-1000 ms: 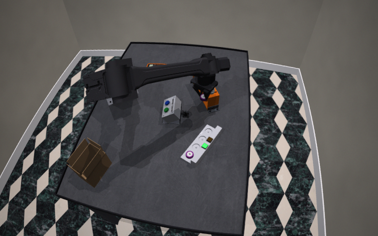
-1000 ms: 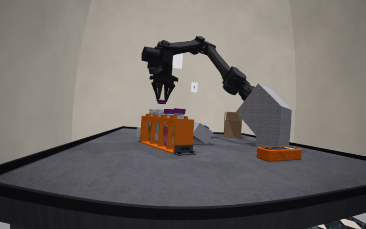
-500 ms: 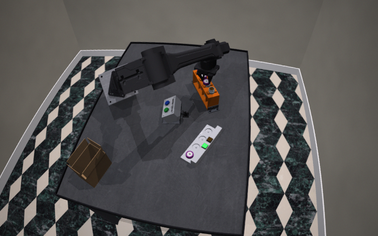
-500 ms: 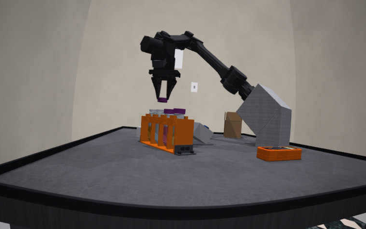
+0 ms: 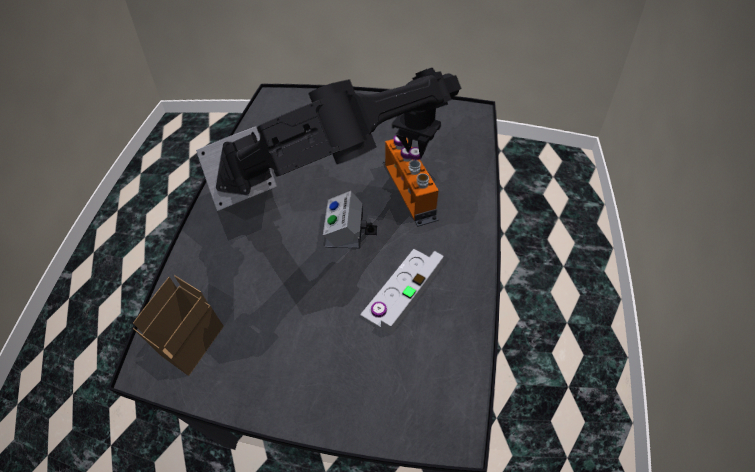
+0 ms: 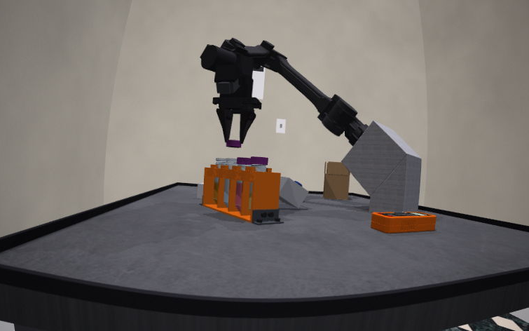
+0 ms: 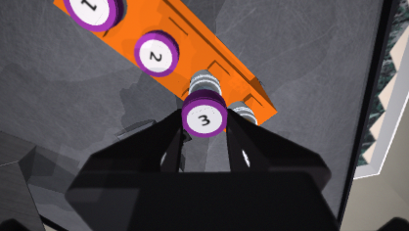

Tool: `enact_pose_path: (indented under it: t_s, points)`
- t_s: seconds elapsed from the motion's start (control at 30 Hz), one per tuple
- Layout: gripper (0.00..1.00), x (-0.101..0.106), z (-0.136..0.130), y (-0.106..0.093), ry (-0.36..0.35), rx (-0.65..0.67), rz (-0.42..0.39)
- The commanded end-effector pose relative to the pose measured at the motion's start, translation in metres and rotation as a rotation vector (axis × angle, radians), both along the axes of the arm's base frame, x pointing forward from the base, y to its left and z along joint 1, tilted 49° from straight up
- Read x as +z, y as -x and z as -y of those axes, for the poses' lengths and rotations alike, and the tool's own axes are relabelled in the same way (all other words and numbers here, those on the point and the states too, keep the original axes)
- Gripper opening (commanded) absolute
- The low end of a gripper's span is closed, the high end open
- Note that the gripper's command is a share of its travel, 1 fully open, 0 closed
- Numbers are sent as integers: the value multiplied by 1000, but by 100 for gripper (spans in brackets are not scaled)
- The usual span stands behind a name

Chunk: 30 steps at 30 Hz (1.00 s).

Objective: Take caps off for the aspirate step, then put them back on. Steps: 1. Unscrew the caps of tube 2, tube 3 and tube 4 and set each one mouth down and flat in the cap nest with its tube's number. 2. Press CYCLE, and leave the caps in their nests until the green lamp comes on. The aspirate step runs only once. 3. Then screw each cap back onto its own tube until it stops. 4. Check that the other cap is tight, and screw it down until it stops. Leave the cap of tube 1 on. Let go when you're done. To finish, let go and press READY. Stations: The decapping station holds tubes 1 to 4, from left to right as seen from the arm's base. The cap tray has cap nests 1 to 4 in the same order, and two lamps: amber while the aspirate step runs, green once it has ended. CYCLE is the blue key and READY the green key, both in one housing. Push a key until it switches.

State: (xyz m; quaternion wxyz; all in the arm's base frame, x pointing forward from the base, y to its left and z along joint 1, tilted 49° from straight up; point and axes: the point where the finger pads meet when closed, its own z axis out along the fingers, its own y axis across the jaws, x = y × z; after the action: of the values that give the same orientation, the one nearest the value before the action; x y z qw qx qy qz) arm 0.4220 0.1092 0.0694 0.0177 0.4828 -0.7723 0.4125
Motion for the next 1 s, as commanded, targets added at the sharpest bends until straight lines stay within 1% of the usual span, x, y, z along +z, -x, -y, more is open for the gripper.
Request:
enact_pose_path:
  t_s: [0.0,0.23,0.37,0.4,0.43,0.47,0.5,0.53,0.57,0.6,0.73,0.97]
  points:
    - [0,-10,11,-3,6,-15,-7]
    - [0,-23,24,-10,7,-15,-8]
    - [0,-23,22,-9,7,-12,-8]
    - [0,-11,6,-8,-10,22,18]
    - [0,-12,8,-8,-8,19,16]
    - [0,-11,12,-14,-9,-4,18]
    - [0,-15,18,-10,-5,-5,10]
    - [0,-16,19,-10,-2,-7,5]
    - [0,-11,12,-14,-9,-4,18]
    - [0,-16,20,-10,-1,-7,4]
    - [0,-12,23,-11,-7,-14,14]
    - [0,-14,23,-10,-3,-14,7]
